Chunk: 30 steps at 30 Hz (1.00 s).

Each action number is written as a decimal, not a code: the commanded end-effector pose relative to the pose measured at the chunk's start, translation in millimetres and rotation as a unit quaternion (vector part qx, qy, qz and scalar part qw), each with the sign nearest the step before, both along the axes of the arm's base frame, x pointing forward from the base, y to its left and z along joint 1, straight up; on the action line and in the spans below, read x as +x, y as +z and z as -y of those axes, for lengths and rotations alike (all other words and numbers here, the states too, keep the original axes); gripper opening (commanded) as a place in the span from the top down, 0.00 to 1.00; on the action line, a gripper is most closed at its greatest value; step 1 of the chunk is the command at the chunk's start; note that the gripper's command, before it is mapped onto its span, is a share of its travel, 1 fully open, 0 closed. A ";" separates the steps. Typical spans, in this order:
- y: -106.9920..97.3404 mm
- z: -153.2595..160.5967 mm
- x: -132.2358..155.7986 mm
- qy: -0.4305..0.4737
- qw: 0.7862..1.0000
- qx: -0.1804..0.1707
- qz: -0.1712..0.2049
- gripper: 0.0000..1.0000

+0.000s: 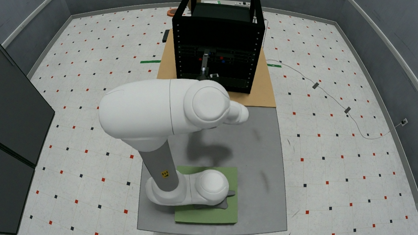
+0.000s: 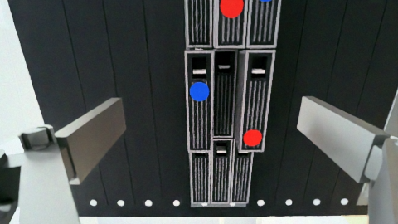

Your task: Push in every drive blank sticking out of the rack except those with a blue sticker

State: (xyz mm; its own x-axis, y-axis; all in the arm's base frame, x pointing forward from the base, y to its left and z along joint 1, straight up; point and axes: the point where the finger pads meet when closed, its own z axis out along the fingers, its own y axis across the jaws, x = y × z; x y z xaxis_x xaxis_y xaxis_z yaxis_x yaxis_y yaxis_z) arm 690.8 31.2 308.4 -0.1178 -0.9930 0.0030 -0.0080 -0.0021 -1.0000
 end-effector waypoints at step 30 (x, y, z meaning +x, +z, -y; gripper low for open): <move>0.5 0.0 0.1 0.000 1.000 0.000 0.000 0.90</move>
State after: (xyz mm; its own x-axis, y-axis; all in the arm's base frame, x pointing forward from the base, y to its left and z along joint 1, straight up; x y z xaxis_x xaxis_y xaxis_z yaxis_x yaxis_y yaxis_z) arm 690.8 31.2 308.4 -0.1178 -0.9930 0.0030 -0.0080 -0.0020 -1.0000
